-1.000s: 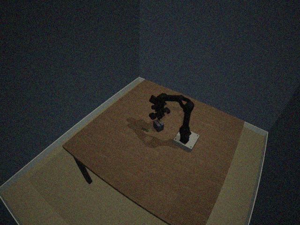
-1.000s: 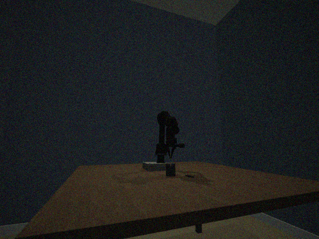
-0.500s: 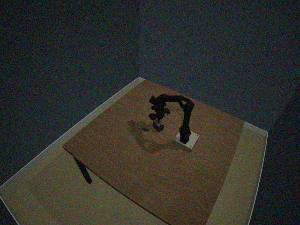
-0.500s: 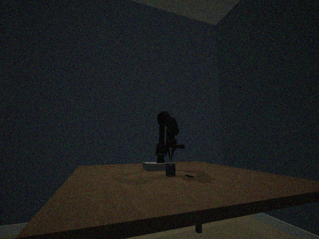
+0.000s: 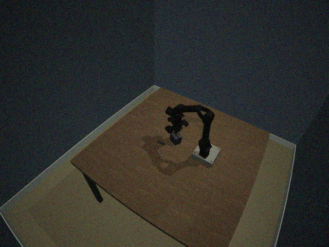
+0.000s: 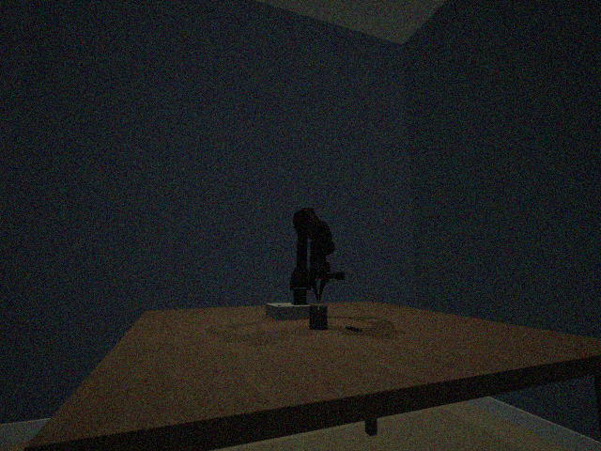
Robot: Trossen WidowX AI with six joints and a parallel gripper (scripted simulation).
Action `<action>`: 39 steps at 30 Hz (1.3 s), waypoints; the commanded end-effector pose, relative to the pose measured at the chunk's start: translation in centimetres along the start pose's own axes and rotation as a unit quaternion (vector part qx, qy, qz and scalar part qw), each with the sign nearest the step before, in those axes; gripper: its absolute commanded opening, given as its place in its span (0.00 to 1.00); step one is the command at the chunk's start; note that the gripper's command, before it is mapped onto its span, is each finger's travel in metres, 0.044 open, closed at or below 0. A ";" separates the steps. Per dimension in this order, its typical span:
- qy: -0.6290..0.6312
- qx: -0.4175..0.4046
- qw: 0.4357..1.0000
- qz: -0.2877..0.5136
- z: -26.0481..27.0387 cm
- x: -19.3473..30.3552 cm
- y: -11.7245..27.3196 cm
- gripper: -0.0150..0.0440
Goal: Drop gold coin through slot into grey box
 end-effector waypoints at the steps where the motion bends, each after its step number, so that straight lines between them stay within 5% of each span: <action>1: -0.002 0.000 1.000 0.001 0.0 0.1 -0.3 0.25; 6: -0.002 0.000 1.000 0.001 0.0 0.1 -0.5 0.25; 12: 0.000 0.000 1.000 0.000 0.0 0.0 -0.3 0.52; 21: 0.000 0.000 1.000 0.000 0.0 0.0 -0.3 0.53; 32: 0.000 0.000 1.000 0.001 -0.1 0.2 4.9 1.00; 39: 0.000 0.000 1.000 0.001 -0.1 0.4 5.9 1.00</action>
Point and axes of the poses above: the point midway between the two fingers, 35 mm back from their tips, its own y axis back along the fingers, its own z axis across the jaws, x = y × z, the point moved 4 cm from there along y, back along the fingers, and after that the axes turned 2 degrees about -y, right-handed, at the moved point
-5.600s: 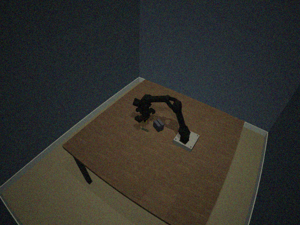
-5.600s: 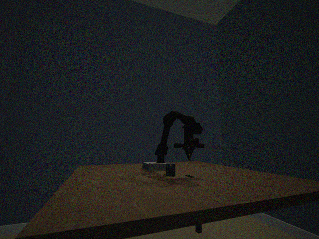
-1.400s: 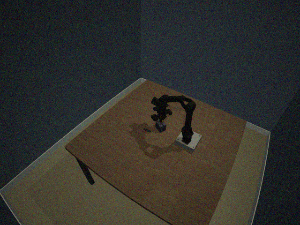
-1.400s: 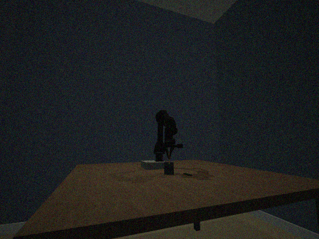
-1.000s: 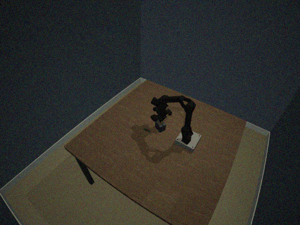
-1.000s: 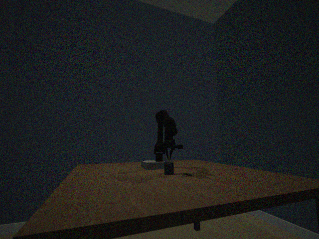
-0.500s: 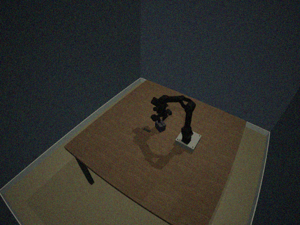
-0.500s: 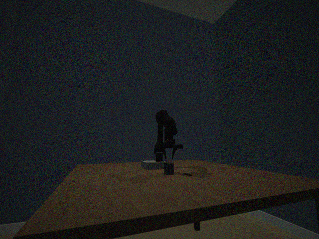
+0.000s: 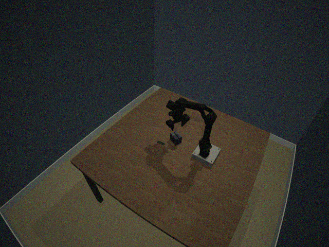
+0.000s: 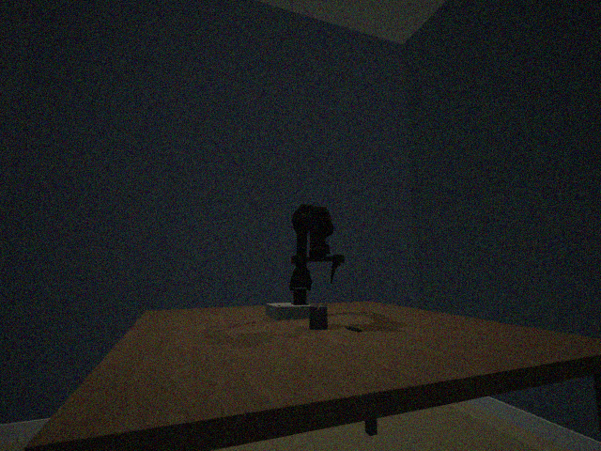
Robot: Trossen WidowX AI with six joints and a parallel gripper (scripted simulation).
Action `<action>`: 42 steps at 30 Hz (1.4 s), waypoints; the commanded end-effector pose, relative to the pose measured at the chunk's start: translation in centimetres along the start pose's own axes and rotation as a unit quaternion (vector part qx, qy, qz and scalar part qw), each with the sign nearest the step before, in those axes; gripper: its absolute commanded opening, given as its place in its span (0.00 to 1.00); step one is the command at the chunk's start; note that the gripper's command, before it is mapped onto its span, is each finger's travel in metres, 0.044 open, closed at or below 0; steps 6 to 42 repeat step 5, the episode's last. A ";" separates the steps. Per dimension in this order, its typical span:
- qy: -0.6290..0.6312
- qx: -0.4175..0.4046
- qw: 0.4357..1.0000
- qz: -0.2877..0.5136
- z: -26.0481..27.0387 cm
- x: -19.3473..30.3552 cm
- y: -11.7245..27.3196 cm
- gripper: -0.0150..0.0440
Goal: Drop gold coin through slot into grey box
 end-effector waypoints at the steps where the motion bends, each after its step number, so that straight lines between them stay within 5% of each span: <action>1: 0.001 0.002 1.000 0.007 -0.1 0.1 0.0 1.00; 42: 0.001 0.002 1.000 0.007 -0.1 0.1 0.0 1.00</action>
Point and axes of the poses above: the point midway between the two fingers, 35 mm back from their tips, its own y axis back along the fingers, its own z axis across the jaws, x = y × z, the point moved 4 cm from there along y, back along the fingers, and after that the axes turned 2 degrees about -y, right-handed, at the moved point
